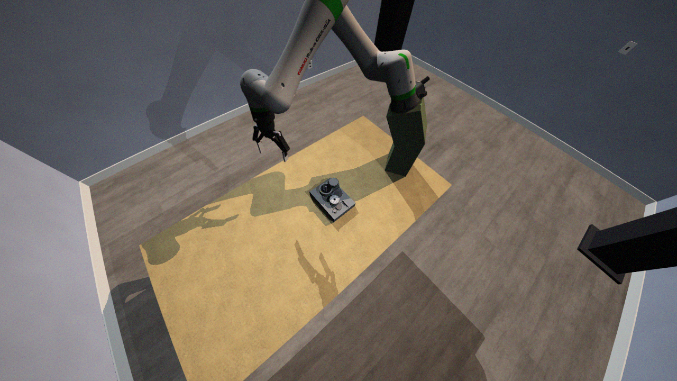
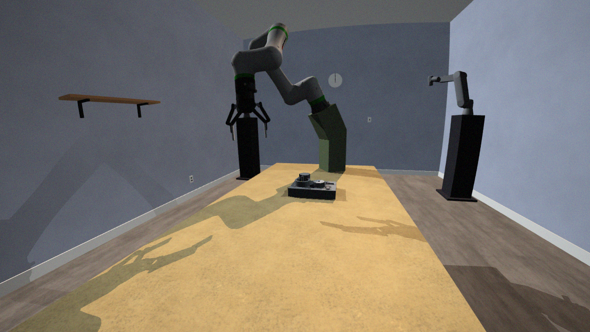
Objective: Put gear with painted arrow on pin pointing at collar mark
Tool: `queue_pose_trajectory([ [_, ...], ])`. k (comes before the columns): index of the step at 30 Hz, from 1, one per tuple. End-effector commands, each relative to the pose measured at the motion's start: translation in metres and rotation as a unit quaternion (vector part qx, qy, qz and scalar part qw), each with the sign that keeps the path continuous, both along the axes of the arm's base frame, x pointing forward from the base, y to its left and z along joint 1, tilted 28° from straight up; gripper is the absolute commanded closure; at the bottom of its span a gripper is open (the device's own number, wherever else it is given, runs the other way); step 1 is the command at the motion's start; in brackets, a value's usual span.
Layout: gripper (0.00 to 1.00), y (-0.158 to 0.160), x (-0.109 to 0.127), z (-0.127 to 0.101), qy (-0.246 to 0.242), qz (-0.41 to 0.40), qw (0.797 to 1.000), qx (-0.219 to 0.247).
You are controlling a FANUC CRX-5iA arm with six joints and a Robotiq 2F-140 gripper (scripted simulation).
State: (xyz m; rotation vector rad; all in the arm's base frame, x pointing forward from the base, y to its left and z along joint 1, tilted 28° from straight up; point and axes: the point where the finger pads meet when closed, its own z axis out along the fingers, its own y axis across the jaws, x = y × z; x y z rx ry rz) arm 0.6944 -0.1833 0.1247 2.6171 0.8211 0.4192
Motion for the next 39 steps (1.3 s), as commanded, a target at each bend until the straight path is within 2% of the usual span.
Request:
queue_pose_trajectory([
  [1,0.00,0.000,0.000,0.000,0.000,0.000,1.000,0.000],
  [19,0.00,0.001,0.000,-0.003,0.003,0.006,1.000,-0.006],
  [21,0.00,0.004,-0.002,-0.021,0.022,0.040,0.998,-0.036],
  [23,0.00,0.017,-0.005,-0.058,0.061,0.116,0.987,-0.096],
  [24,0.00,0.027,-0.008,-0.079,0.067,0.131,0.984,-0.103],
  [28,0.00,0.055,-0.022,-0.114,0.100,0.216,0.961,-0.140],
  [32,0.00,0.084,-0.045,-0.154,0.133,0.307,0.927,-0.172],
  [34,0.00,0.084,-0.045,-0.154,0.133,0.307,0.927,-0.172],
  [35,0.00,0.105,-0.061,-0.184,0.158,0.372,0.893,-0.196],
  [39,0.00,0.132,-0.081,-0.221,0.186,0.450,0.845,-0.223],
])
